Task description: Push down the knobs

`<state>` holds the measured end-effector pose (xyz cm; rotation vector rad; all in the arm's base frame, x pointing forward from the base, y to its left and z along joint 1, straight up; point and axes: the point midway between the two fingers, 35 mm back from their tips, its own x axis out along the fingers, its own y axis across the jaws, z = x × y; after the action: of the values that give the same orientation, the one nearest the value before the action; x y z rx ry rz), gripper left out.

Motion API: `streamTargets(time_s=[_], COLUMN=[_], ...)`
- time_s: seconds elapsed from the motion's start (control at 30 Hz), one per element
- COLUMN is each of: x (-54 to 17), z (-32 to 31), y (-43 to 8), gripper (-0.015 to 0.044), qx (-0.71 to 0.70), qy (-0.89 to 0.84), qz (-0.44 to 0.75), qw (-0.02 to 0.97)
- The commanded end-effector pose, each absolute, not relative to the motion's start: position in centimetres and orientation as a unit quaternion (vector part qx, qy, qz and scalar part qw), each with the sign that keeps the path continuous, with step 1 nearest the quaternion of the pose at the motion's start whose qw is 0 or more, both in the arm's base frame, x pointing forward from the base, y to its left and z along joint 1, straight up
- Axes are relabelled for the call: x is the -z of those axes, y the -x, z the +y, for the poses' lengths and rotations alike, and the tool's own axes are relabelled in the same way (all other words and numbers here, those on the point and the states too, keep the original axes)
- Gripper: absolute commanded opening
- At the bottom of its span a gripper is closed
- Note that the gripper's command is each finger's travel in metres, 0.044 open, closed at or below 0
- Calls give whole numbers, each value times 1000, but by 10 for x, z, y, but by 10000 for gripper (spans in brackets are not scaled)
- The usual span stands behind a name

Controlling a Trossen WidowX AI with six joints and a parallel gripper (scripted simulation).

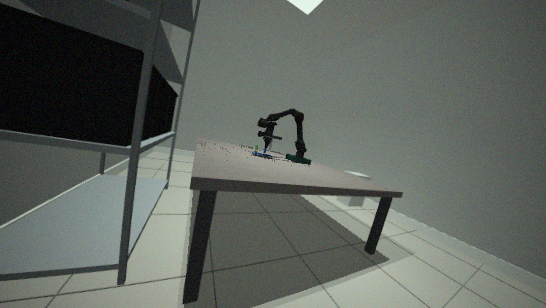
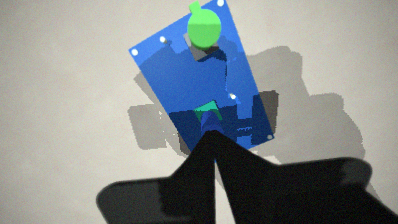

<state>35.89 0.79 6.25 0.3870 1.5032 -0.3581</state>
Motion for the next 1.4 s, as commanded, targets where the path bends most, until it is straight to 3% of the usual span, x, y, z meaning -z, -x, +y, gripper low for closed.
streamTargets(time_s=[0.0, 1.37], x=[-56, -52], z=[7, 7], y=[-360, -360], gripper=[0, 0], qx=[162, 162], qy=[-169, -169], qz=[677, 677], qw=[697, 697])
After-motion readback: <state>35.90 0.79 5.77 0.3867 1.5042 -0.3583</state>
